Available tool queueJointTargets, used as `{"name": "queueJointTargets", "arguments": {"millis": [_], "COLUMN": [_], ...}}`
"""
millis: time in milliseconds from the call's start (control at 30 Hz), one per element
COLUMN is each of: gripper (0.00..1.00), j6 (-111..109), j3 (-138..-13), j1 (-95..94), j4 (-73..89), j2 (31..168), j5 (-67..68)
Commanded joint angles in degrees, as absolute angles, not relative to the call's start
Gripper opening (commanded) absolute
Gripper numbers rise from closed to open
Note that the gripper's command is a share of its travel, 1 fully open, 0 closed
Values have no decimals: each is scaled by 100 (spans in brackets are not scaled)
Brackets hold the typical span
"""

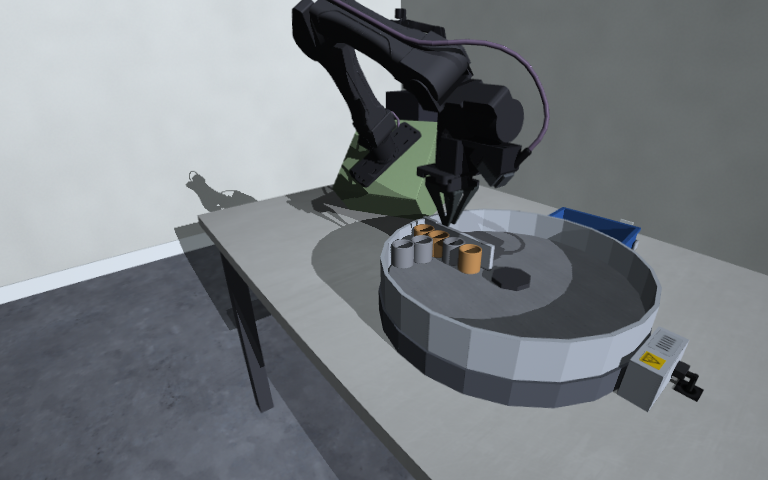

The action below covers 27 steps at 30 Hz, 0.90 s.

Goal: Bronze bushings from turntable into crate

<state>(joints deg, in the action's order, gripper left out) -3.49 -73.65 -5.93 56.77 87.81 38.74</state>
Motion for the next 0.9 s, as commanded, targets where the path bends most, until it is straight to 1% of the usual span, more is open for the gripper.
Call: {"name": "queueJointTargets", "arguments": {"millis": [0,133,467,867], "gripper": [15,15,15,15], "j6": [-403,-672,-2457,-2591], "j3": [-7641,-7740,-8575,-8664], "j1": [-763,-784,-823,-800], "j4": [5761,5771,5937,5991], "j2": [8686,8908,9578,9427], "j5": [3904,3922,3911,3870]}}
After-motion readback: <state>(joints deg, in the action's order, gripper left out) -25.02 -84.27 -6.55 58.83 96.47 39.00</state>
